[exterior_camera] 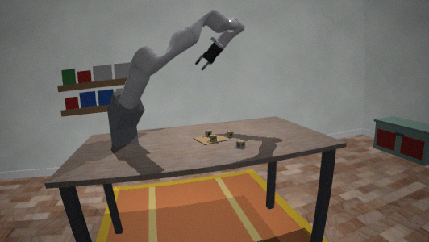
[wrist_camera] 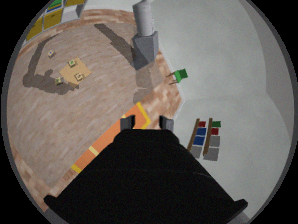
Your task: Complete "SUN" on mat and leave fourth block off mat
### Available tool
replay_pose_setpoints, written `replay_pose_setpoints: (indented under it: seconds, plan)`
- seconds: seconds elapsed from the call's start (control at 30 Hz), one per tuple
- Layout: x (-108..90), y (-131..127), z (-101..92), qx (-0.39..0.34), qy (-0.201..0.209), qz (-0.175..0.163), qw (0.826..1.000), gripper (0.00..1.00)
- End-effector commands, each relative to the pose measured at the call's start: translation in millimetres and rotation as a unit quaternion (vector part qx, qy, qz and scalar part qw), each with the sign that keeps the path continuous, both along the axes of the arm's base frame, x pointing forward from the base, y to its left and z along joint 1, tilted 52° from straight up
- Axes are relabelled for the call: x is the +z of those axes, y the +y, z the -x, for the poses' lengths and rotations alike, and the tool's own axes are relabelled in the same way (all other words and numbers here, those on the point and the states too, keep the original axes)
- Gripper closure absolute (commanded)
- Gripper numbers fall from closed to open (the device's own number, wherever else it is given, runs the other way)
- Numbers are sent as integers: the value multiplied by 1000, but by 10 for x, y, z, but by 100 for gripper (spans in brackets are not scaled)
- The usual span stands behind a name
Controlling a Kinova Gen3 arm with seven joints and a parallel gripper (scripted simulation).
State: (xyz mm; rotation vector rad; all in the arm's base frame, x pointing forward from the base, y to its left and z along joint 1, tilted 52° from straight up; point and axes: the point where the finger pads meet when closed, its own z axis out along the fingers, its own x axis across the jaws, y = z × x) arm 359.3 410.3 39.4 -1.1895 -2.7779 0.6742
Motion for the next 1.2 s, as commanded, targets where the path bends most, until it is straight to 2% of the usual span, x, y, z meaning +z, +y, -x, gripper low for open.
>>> replay_pose_setpoints:
  seconds: [0.0, 0.73, 0.9, 1.03, 1.1, 1.17]
  plan:
    - [8, 12, 6, 1, 0, -1, 1000, 0]
    - [-12, -10, -7, 0, -5, 2, 1000, 0]
    - [-93, -108, -68, -6, -25, 16, 1000, 0]
    - [-205, -273, -165, -13, -56, 37, 998, 0]
    - [-205, -273, -165, -13, -56, 37, 998, 0]
    - [-270, -390, -232, -16, -76, 50, 996, 0]
